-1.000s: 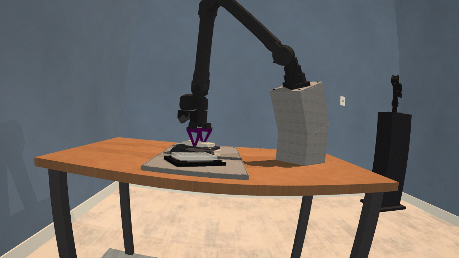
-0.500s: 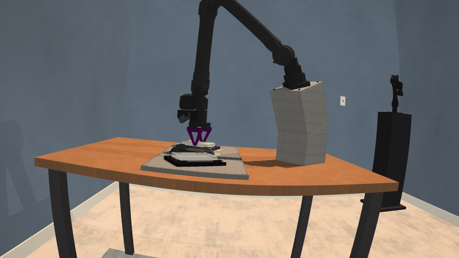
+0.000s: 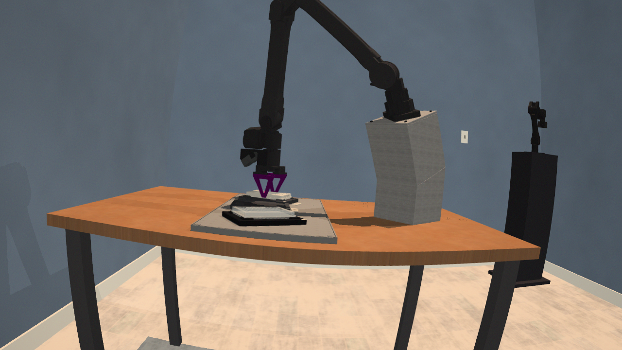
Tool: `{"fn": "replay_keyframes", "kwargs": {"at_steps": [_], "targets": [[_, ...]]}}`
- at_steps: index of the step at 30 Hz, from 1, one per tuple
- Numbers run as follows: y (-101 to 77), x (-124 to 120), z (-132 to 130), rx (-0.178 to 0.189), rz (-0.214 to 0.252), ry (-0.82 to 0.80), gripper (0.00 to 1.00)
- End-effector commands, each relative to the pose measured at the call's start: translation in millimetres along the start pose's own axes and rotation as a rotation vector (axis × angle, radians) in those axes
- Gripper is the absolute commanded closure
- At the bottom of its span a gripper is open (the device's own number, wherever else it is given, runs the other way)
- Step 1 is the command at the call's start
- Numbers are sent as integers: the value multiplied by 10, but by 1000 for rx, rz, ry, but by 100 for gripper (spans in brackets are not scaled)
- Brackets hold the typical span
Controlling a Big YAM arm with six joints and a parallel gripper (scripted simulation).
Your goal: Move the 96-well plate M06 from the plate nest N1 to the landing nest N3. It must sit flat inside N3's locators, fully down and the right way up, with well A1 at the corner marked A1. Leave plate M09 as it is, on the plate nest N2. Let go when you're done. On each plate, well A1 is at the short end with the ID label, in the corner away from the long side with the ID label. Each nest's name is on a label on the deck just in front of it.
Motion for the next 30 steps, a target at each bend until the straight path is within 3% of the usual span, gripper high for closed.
{"fn": "replay_keyframes", "kwargs": {"at_steps": [1,20,21,23,30], "targets": [[-41,97,3,-3,-25,-4,100],[-41,97,3,-3,-25,-4,100],[-82,144,65,-2,-41,-15,100],[-152,79,23,-4,-22,-5,100],[-289,80,-39,-5,-27,-1,100]]}}
Point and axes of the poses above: the point where the finger pads meet when closed, its own y axis out along the fingers, its own z axis across the jaws, x = y × z, the point moved 3 cm from there along -y, back along the fingers, and after that the axes turned 1 degree about y, right-handed, at the moved point
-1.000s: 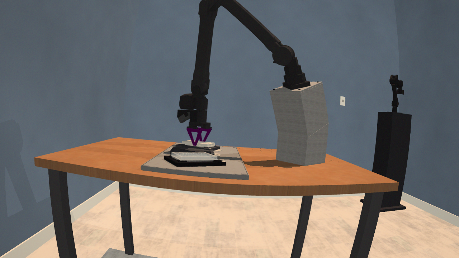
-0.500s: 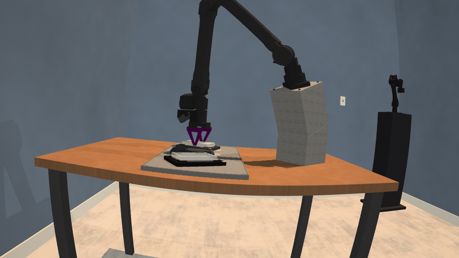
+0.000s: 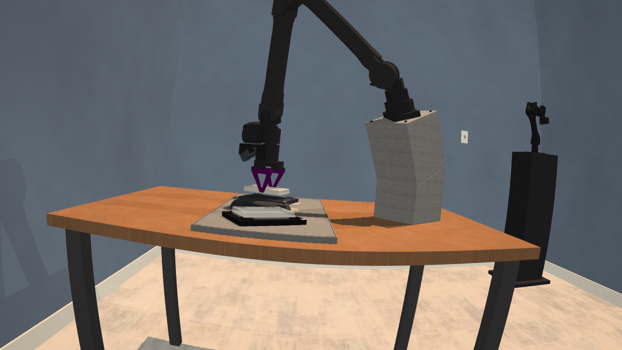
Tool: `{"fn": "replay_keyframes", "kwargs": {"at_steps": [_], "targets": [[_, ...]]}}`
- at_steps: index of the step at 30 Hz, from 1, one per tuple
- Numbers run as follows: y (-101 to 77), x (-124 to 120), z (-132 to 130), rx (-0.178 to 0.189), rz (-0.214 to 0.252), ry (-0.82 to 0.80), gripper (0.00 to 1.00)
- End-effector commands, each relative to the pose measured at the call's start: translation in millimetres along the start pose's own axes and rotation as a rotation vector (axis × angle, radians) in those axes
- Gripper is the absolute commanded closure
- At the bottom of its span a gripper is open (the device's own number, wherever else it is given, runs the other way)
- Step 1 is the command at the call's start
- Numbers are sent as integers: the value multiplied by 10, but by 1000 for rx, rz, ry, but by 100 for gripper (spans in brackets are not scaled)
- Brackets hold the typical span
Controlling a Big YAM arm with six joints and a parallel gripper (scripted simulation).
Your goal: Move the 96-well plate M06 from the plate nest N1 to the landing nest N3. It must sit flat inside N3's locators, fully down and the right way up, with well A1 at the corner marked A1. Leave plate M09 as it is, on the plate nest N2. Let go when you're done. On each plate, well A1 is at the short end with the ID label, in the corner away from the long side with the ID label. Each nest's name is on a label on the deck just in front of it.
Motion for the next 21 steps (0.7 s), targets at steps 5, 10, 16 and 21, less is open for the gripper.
{"fn": "replay_keyframes", "kwargs": {"at_steps": [5,10,16,21], "targets": [[-212,18,-71,-3,-6,5,100],[-267,61,-69,-3,-13,2,100],[-367,55,-71,-3,-13,3,100],[-396,-27,-84,-2,6,9,100]]}}
Point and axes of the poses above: the point where the finger pads meet when closed, its own y axis out along the fingers, its own z axis across the jaws, x = y × z, the point moved 3 cm from there along -y, back along the fingers, and after that the axes turned 1 degree about y, right-handed, at the moved point
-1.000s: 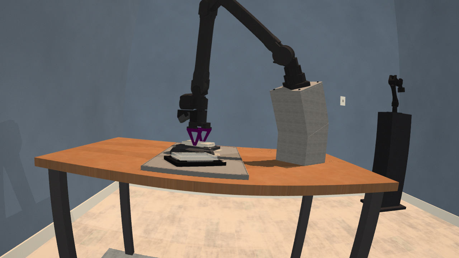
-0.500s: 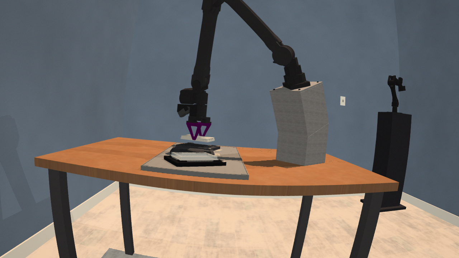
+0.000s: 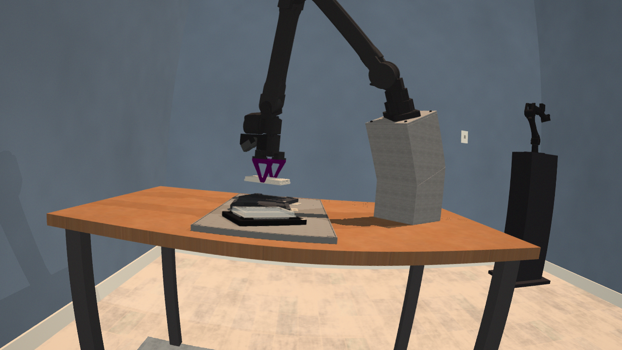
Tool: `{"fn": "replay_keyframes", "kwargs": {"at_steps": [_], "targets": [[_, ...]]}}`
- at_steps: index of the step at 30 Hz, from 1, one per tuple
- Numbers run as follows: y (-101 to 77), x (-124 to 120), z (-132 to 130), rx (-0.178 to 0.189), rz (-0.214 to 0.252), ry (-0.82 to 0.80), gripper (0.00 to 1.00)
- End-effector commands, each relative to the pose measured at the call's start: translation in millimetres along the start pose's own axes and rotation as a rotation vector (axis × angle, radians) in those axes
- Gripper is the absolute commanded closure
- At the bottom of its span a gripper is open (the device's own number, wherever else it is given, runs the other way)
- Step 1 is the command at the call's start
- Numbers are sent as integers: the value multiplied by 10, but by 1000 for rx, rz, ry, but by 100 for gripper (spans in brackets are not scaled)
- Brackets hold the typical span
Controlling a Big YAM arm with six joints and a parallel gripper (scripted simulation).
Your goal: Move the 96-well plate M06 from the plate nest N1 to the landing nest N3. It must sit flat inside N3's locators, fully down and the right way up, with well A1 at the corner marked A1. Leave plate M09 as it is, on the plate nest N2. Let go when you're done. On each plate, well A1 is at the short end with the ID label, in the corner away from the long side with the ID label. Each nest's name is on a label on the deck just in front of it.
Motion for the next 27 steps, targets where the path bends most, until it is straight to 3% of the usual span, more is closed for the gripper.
{"fn": "replay_keyframes", "kwargs": {"at_steps": [1,4,6,16,18,21,23,25,27], "targets": [[-137,5,-57,-1,-3,1,100],[-84,36,-40,2,3,-6,100],[-204,64,-55,-1,-14,-2,100],[-307,-35,-69,0,9,6,100],[-393,10,-54,-1,-5,1,100],[-339,85,-49,1,-3,-7,100],[-463,98,-56,-3,-20,-5,100],[-465,83,-56,-2,-18,-4,100],[-324,-30,-73,2,20,5,100]]}}
Point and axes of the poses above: the point where the finger pads meet when closed, its own y axis out along the fingers, its own z axis across the jaws, x = y × z, the point moved 3 cm from there along -y, back along the fingers, and after that the axes turned 1 degree about y, right-handed, at the moved point
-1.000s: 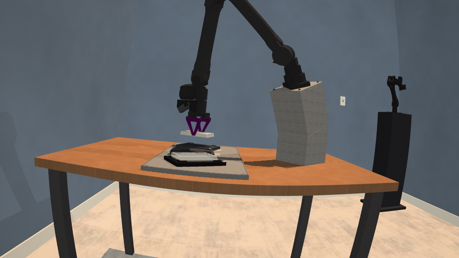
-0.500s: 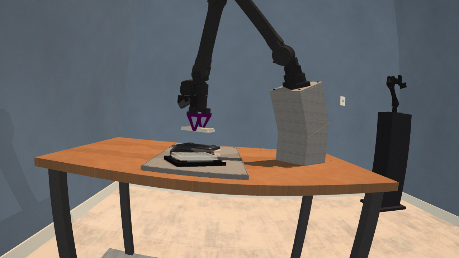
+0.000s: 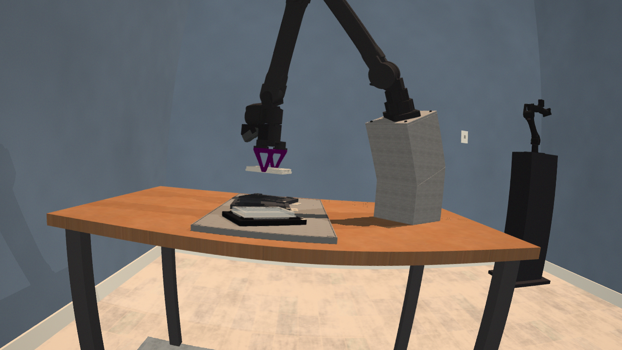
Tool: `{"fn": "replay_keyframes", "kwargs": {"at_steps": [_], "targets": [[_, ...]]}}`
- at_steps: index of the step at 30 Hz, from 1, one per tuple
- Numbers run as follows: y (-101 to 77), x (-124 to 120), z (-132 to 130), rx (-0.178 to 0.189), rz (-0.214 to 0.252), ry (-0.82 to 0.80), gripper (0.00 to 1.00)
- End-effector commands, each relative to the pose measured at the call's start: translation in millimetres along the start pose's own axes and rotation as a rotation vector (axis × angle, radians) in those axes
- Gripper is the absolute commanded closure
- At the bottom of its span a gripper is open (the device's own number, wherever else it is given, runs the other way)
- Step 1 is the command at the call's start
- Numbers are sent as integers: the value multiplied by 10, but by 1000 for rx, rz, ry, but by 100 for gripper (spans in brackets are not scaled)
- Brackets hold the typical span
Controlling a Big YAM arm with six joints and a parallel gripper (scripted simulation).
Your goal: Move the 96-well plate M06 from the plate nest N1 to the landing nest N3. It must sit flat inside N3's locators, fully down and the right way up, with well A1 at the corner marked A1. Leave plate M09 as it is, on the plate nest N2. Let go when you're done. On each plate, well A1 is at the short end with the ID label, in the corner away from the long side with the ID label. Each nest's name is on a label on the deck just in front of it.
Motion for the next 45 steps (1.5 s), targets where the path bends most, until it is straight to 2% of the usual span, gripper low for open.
{"fn": "replay_keyframes", "kwargs": {"at_steps": [1,5,45], "targets": [[12,-21,-65,2,15,4,100],[-27,13,-53,1,4,0,100],[-27,13,-54,1,4,1,100]]}}
Point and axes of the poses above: the point where the finger pads meet when closed, its own y axis out along the fingers, its own z axis across the jaws, x = y × z, the point moved 3 cm from there along -y, back along the fingers, and after that the axes turned 1 degree about y, right-handed, at the moved point
